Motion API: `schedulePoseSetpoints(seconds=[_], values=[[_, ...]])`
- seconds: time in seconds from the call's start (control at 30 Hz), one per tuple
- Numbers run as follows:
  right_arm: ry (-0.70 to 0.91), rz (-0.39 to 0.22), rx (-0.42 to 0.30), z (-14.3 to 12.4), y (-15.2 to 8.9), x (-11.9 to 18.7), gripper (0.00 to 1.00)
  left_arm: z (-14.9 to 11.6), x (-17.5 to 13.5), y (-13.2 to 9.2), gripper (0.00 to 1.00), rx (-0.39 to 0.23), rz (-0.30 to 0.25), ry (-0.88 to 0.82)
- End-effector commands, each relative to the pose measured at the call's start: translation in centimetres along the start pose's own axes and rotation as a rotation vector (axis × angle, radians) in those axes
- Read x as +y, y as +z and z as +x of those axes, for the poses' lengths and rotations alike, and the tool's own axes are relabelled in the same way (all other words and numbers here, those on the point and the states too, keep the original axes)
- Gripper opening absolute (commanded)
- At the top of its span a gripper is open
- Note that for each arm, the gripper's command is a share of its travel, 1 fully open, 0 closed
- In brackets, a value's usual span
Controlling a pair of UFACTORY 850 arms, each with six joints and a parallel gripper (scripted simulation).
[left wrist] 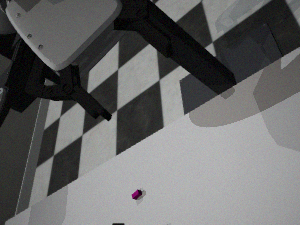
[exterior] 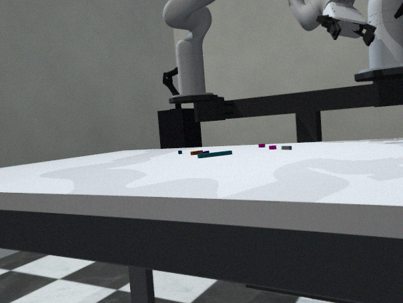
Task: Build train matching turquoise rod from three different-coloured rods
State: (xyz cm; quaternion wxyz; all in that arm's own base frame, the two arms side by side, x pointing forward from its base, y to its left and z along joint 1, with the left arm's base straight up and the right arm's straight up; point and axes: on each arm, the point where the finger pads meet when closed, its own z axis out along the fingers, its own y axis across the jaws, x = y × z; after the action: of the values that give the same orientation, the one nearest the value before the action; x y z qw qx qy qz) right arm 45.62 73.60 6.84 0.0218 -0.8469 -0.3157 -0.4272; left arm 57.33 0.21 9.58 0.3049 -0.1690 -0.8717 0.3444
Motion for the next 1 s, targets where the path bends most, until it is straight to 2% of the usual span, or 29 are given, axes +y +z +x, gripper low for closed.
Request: schedulePoseSetpoints(seconds=[0.0,0.67,0.77,0.97], values=[[0.001,0.000,0.002,0.2,-0.1,0.0,1.00,0.0,-0.1,-0.1,1.00,-0.001,-0.001,0.001],[0.012,-0.005,-0.006,0.0,0.1,0.2,1.00,0.0,0.0,-0.2,1.00,-0.002,-0.001,0.002],[0.050,-0.024,-0.036,-0.8,0.5,1.1,1.00,0.3,0.1,-0.4,1.00,-0.007,-0.002,0.008],[0.198,-0.094,-0.148,-3.9,1.9,4.1,1.00,1.5,0.6,-1.9,1.00,-0.032,-0.010,0.044]])
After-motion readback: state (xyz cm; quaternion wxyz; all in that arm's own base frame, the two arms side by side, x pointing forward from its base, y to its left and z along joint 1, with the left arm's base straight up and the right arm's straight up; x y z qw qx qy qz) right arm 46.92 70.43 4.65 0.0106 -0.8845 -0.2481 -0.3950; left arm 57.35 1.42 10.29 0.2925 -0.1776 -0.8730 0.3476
